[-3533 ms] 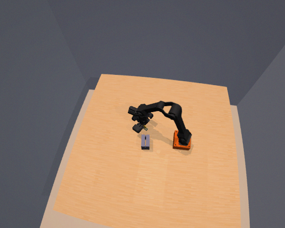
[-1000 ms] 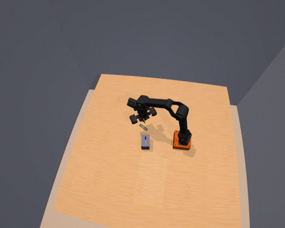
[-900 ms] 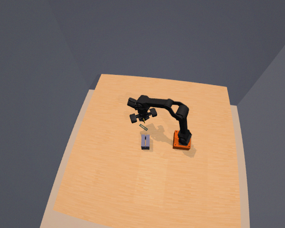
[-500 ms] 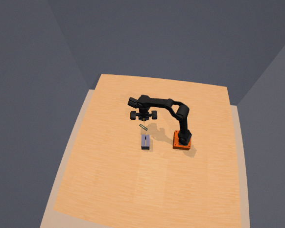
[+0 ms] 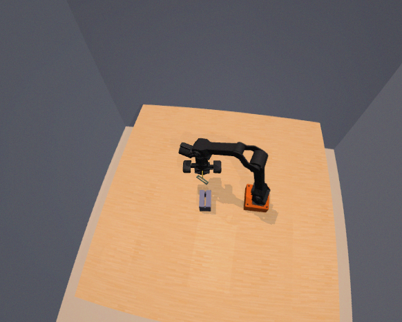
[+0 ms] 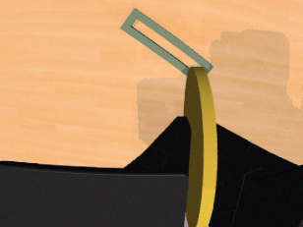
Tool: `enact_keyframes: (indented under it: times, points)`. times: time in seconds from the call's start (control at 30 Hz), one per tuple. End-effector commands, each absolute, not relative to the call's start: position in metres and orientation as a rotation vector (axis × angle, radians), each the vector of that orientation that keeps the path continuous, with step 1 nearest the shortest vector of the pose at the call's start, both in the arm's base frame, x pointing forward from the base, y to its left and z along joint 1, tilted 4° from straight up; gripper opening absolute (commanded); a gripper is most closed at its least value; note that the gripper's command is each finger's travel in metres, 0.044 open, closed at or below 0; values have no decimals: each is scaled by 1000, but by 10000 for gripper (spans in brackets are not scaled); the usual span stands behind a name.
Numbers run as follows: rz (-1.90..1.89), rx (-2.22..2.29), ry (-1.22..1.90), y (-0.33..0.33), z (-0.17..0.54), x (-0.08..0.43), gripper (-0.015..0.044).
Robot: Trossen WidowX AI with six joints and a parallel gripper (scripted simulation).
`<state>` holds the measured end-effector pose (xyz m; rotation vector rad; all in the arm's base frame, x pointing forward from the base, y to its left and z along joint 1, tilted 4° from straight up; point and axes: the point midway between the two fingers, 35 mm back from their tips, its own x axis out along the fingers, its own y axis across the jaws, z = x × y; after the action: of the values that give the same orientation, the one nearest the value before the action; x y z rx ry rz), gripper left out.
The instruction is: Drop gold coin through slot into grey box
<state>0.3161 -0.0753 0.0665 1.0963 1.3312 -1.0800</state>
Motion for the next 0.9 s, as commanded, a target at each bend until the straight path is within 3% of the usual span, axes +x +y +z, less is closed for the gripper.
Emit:
enact_keyframes:
  times: [0.0, 0.87]
  points:
    - [-1077, 1102, 1330, -63, 67, 315, 0]
    - [-1074, 1106, 1336, 4, 70, 299, 0]
